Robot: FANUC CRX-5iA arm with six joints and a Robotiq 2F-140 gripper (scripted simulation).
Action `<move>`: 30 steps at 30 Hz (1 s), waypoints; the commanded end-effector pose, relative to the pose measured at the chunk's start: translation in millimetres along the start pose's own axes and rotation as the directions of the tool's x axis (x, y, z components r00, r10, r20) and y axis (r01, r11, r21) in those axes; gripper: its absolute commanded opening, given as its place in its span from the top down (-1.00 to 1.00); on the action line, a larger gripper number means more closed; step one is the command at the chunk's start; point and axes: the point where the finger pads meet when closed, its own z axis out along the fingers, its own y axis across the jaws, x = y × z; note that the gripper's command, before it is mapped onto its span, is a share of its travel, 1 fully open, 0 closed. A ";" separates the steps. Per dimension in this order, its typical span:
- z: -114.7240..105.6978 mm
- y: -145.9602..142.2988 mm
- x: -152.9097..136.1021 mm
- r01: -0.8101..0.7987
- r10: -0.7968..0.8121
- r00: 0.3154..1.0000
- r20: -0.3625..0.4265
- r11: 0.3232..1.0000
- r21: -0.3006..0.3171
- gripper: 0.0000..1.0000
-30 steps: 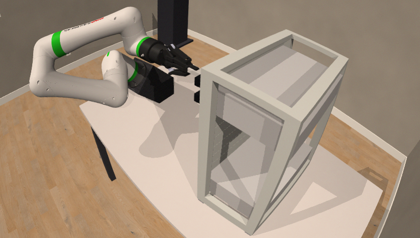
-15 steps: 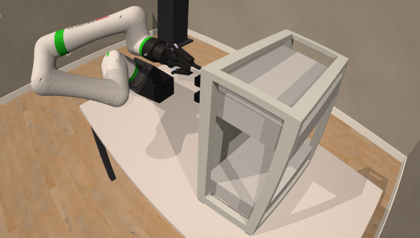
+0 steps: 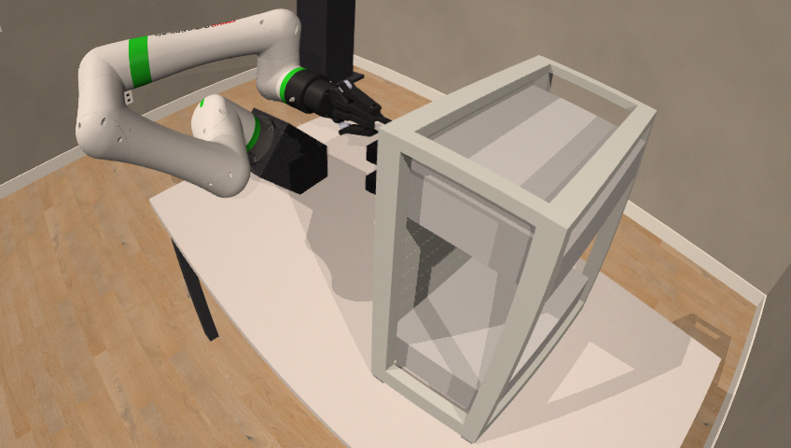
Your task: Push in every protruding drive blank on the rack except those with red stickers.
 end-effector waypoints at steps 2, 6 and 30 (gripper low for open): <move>-3.3 4.7 -13.1 -0.002 0.002 1.000 -0.004 1.000 0.001 1.00; -4.0 5.6 -15.4 -0.002 0.002 1.000 -0.004 1.000 0.001 1.00; 35.3 5.6 -15.3 -0.002 0.002 1.000 -0.004 1.000 0.001 1.00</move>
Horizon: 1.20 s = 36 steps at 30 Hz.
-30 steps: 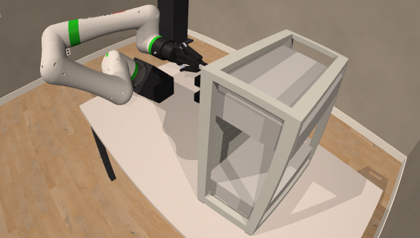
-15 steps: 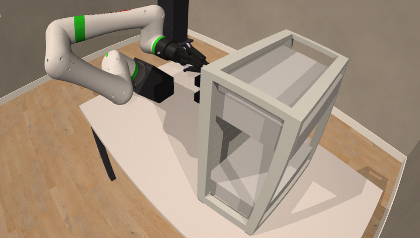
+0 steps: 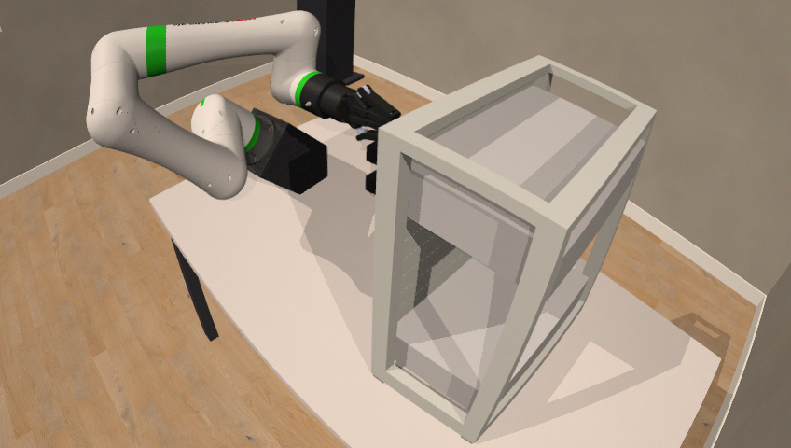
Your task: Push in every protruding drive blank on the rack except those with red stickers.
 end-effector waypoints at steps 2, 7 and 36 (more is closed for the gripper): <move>0.0 -0.3 -0.1 0.000 0.000 1.000 0.000 1.000 0.000 1.00; 0.0 -0.3 -0.1 0.000 0.000 1.000 0.000 1.000 0.000 1.00; 9.6 -0.2 -0.1 0.000 0.000 1.000 0.000 1.000 0.000 1.00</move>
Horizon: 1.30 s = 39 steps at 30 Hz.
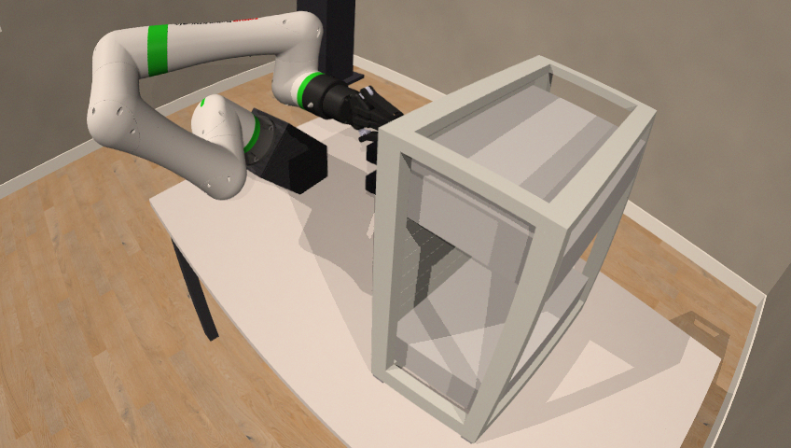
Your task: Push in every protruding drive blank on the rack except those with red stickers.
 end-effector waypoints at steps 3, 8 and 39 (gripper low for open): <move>2.6 -0.3 -0.1 0.000 0.000 1.000 0.000 1.000 0.000 1.00; 2.6 -0.3 -0.1 0.000 0.000 1.000 0.000 1.000 0.000 1.00; 22.6 -0.2 -0.1 0.000 0.000 1.000 0.000 1.000 0.000 1.00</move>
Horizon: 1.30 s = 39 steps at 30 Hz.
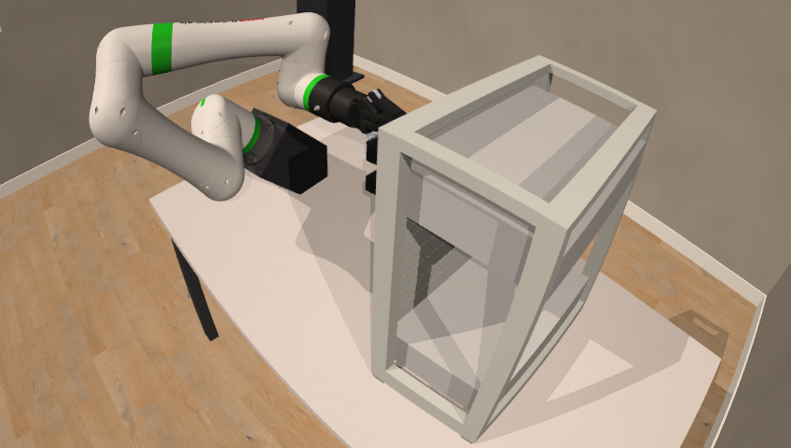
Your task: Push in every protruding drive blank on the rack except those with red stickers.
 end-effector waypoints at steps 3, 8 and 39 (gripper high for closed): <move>1.5 -0.1 -0.1 0.000 0.000 1.000 0.000 1.000 0.000 1.00; 1.5 -0.1 -0.1 0.000 0.000 1.000 0.000 1.000 0.000 1.00; 7.5 -0.1 -0.1 0.000 0.000 1.000 0.000 1.000 0.000 1.00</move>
